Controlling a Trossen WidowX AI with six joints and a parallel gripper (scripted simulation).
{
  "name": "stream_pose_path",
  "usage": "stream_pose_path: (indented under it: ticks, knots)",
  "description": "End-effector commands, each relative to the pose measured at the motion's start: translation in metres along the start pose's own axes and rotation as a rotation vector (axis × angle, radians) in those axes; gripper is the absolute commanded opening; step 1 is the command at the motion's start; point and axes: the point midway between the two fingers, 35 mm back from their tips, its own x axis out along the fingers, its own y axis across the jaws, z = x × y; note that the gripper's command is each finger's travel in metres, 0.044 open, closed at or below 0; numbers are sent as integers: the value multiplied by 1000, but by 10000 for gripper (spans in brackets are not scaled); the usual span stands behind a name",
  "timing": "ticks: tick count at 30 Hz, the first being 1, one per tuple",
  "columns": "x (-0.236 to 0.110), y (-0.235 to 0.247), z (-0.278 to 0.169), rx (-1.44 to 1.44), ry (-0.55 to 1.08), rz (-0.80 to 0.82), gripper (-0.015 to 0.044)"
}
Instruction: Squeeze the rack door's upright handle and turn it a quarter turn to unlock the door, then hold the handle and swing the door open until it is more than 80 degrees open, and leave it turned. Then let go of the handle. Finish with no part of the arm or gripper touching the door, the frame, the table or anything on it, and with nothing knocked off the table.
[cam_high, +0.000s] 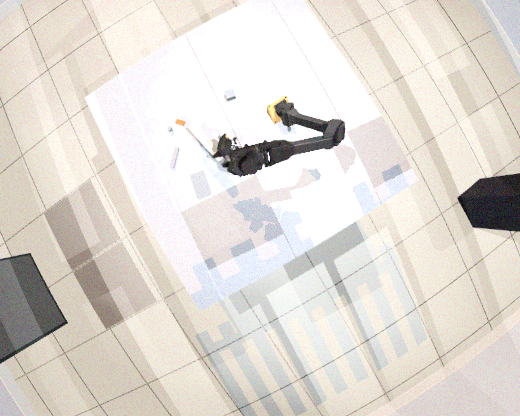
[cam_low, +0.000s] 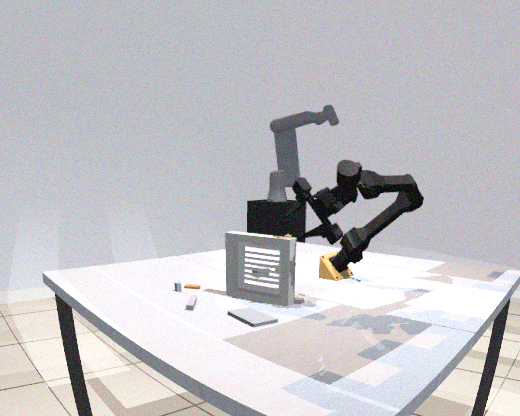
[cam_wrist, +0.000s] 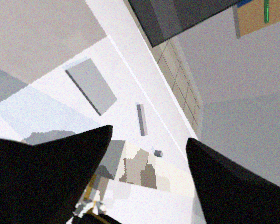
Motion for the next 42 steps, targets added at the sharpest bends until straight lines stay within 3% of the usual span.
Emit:
stream_pose_path:
  ticks: [1,21,35,42]
  knots:
    - [5,-5,-11,-10,80,48,299]
    - [6,-28,-78,114,445,418,299]
    - [-15,-43,-96,329,510,700,299]
    - [-13,-42,-98,346,520,719,299]
